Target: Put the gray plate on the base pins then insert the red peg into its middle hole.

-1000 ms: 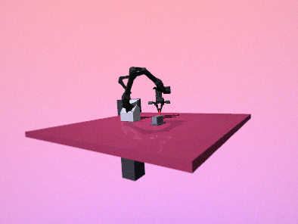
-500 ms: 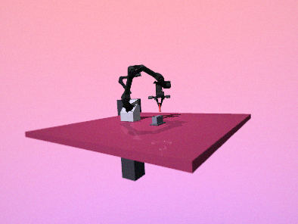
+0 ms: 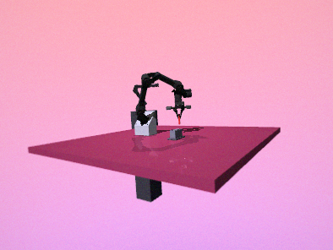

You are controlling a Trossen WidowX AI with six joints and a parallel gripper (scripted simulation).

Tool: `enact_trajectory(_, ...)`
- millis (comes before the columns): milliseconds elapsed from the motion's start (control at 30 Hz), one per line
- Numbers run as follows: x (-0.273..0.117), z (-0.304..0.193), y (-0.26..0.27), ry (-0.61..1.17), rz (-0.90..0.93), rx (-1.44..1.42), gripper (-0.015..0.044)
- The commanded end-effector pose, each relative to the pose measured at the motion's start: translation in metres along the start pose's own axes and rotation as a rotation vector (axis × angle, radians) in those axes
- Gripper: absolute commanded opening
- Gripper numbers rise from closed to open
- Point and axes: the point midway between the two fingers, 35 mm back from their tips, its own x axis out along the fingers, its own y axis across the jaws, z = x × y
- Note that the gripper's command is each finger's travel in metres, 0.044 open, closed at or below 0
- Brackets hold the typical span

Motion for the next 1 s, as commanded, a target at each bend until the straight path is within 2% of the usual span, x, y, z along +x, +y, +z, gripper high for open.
enact_trajectory(0,-0.002,0.012,0.003,0.003,0.004,-0.003,0.0000)
enact_trajectory(967,-0.005,0.095,0.008,0.012,0.013,-0.003,0.0000)
